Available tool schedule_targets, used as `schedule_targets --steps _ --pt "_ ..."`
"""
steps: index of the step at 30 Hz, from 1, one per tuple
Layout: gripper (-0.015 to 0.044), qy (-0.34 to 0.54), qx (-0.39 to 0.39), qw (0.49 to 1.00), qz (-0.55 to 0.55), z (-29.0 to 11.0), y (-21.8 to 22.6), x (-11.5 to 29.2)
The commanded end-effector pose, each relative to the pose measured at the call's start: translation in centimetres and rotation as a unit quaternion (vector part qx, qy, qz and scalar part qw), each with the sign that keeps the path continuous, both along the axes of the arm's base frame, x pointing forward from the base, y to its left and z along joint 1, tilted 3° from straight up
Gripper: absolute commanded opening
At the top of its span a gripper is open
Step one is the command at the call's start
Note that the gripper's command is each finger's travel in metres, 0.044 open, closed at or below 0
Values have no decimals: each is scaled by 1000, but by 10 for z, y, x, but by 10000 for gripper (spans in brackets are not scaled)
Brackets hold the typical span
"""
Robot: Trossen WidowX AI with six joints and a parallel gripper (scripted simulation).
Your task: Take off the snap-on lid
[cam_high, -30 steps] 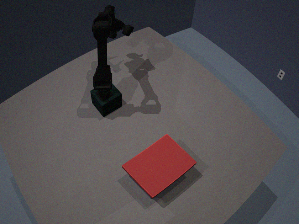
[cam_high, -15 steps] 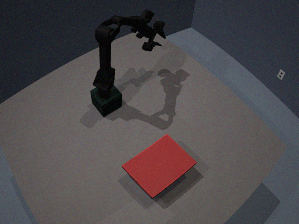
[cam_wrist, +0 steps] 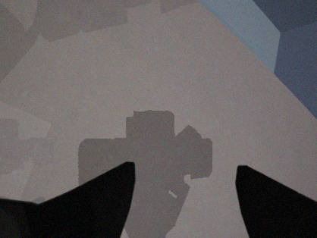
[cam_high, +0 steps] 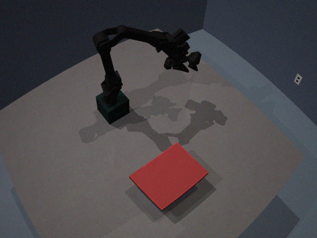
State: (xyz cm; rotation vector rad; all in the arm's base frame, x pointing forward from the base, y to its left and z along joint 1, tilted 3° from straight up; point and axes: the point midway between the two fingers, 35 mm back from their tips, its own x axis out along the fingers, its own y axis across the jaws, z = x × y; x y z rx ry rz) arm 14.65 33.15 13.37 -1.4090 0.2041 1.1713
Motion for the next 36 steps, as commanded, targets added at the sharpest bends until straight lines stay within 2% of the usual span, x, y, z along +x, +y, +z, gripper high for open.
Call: schedule_targets --steps 1,6,8,10,16,18,19,23,26,28,33,34,36 --pt "235 72 69 985 -141 -2 -31 39" --pt "235 164 196 898 -358 1 -86 92" --pt "235 175 213 882 -383 1 -94 98" --pt "235 200 259 831 -450 2 -116 112" --pt "235 260 411 610 -626 4 -193 147" --pt "235 264 426 583 -640 4 -201 149" --pt "235 268 445 548 -656 5 -212 152" --pt "235 280 532 366 -710 6 -263 159" --pt "235 280 589 222 -725 6 -301 159" --pt "235 279 599 194 -725 6 -308 158" --pt "235 270 667 -24 -694 7 -362 148" --pt "235 267 675 -58 -685 7 -370 146" --pt "235 265 682 -86 -676 8 -377 144"
